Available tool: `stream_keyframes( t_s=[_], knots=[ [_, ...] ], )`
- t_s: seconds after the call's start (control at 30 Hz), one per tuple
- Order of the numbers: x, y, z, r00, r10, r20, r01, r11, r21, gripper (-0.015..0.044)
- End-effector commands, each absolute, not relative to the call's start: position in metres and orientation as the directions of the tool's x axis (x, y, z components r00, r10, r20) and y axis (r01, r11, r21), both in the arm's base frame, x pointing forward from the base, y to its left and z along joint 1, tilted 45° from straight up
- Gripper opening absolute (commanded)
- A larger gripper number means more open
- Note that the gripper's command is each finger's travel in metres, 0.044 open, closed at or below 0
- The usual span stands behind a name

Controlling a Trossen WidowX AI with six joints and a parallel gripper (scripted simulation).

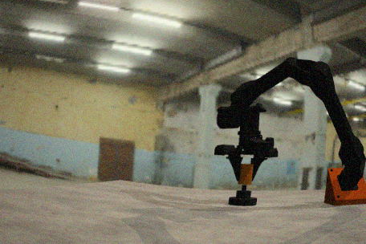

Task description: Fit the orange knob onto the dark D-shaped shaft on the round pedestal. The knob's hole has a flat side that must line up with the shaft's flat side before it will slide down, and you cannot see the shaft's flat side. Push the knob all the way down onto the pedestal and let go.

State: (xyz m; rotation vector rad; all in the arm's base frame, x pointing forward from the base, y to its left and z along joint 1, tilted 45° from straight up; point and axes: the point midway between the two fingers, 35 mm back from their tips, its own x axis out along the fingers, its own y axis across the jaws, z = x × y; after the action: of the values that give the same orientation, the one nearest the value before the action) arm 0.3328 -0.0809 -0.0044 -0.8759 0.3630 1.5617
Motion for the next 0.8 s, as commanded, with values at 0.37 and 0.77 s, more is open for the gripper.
stream_keyframes(
  t_s=[0.37, 0.77],
  knots=[
    [0.3319, -0.079, -0.0069, 0.039, 0.706, -0.707, -0.94, -0.214, -0.265, 0.0],
    [0.3333, -0.0809, -0.0013, 0.039, 0.706, -0.708, -0.921, -0.25, -0.3, 0.0]
  ],
)
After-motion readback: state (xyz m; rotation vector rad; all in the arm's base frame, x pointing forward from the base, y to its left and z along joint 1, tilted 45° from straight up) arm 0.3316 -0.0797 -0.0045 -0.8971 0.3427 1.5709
